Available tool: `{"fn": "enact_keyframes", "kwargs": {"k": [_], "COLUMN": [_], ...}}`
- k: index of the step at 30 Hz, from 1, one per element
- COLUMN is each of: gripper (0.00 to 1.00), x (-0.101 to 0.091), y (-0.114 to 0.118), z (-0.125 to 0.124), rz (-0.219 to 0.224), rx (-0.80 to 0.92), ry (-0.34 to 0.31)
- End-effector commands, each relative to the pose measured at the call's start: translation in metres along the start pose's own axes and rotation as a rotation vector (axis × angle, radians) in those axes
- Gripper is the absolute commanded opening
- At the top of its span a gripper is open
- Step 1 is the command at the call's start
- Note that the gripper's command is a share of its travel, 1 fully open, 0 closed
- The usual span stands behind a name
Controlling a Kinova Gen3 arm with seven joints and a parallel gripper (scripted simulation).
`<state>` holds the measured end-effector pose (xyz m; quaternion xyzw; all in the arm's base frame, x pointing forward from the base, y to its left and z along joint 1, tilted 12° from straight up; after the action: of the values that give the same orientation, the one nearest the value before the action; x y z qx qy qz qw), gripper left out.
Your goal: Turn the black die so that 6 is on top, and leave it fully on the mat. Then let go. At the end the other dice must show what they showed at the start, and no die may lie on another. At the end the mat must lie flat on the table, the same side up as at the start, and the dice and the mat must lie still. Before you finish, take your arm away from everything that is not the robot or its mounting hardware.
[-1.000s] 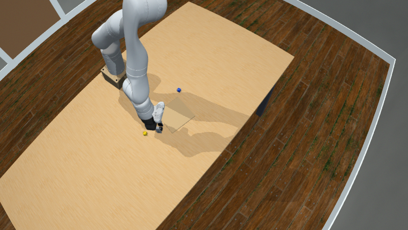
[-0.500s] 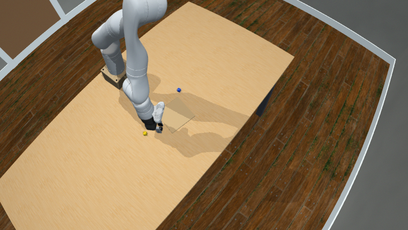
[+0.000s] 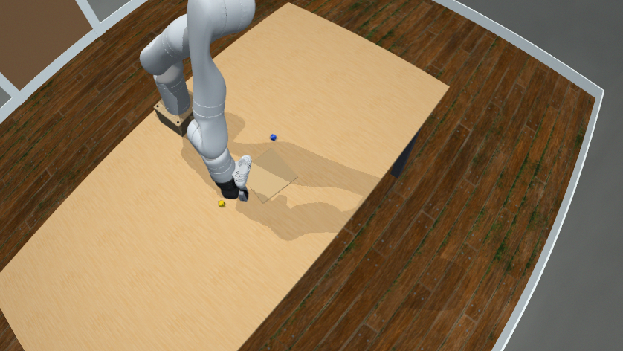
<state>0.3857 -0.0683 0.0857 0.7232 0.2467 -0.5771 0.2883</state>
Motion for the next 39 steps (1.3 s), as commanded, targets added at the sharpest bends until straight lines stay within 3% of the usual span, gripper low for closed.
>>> {"fn": "enact_keyframes", "kwargs": {"k": [1, 27, 39], "gripper": [0.34, 0.34, 0.34], "x": [0.000, -0.001, -0.018], "y": [0.000, 0.000, 0.000], "z": [0.000, 0.000, 0.000], "rz": [0.001, 0.001, 0.001], "rx": [0.000, 0.000, 0.000], "ry": [0.001, 0.001, 0.001]}}
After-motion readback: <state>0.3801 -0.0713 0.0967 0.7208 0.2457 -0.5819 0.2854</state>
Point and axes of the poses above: the point where the finger pads meet when closed, its own x axis out along the fingers, its own y axis across the jaws, z = x × y, the point moved 8 cm from there along -x, back along the fingers, and after that the axes turned 11 degrees about -x, right-handed, at the moved point
